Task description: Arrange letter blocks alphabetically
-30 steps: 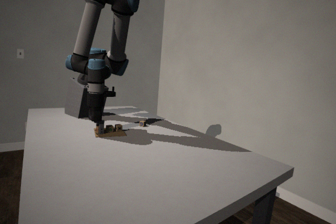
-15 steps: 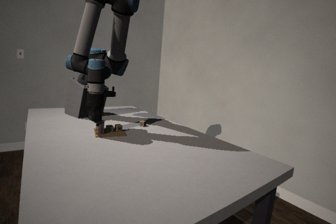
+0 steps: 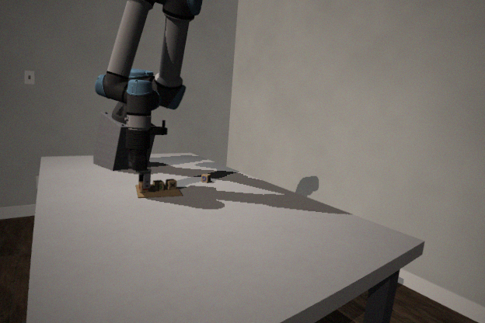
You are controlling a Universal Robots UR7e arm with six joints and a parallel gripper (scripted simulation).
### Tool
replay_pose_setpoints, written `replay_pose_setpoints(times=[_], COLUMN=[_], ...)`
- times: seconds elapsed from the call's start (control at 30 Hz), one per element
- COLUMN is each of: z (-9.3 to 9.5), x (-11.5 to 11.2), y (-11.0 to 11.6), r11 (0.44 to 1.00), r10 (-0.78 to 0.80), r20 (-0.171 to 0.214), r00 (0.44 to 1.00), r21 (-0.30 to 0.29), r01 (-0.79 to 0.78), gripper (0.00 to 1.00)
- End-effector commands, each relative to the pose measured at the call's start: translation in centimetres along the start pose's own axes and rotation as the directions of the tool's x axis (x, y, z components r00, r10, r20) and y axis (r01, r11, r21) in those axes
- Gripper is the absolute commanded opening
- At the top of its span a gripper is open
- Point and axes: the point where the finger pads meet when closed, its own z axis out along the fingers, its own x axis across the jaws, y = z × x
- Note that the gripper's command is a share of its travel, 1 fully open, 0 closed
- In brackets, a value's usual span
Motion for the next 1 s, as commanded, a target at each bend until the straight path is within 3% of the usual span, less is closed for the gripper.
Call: replay_pose_setpoints(times=[0.0, 0.57, 0.97], z=[-1.5, -6.1, -7.4], x=[0.0, 0.0, 0.0], y=[0.0, 0.0, 0.0], r11=[1.000, 1.000, 1.000], r10=[0.000, 0.000, 0.000], r20=[-0.002, -0.002, -0.002], r00=[1.000, 1.000, 1.000], r21=[-0.001, -0.001, -0.001], r01=[0.000, 0.000, 0.000], gripper=[0.87, 0.87, 0.87])
